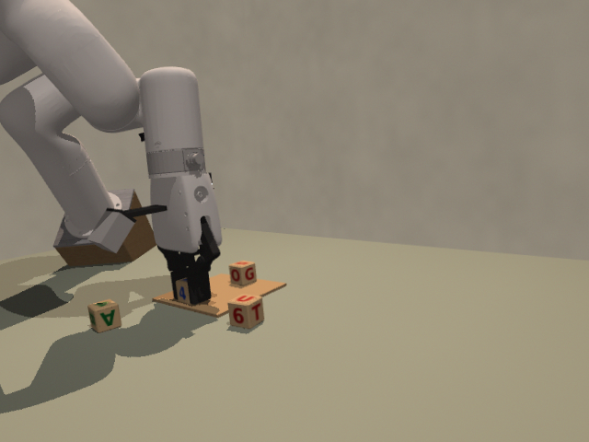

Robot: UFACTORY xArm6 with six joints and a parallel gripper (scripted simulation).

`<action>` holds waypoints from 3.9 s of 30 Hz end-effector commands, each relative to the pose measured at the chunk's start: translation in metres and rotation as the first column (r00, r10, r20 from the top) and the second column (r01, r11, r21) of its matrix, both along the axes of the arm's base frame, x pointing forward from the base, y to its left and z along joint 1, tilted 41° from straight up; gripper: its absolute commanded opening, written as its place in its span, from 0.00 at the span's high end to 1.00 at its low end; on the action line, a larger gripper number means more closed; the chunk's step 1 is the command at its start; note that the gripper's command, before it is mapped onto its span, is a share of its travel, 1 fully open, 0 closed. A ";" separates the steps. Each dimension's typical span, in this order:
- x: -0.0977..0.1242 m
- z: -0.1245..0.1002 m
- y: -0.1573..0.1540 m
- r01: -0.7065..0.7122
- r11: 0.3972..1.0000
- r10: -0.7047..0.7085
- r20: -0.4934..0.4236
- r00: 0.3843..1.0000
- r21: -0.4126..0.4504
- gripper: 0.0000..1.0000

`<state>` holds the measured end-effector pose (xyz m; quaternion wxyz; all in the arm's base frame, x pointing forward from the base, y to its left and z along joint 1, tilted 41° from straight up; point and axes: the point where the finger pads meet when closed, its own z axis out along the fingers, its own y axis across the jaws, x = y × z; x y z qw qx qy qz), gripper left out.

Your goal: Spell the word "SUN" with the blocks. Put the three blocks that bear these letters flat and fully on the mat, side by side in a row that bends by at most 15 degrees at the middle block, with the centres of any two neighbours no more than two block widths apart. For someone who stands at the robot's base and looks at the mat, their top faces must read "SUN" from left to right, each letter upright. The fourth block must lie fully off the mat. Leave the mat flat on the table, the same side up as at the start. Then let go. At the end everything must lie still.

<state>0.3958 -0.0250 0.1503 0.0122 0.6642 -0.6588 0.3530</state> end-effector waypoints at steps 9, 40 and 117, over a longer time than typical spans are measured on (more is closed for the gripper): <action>0.001 0.001 0.000 -0.001 1.000 0.001 0.002 1.000 0.001 0.69; -0.005 0.011 0.007 -0.001 1.000 0.001 0.002 1.000 0.001 0.53; 0.007 0.095 0.048 -0.598 0.772 0.470 -0.441 0.765 -0.215 0.00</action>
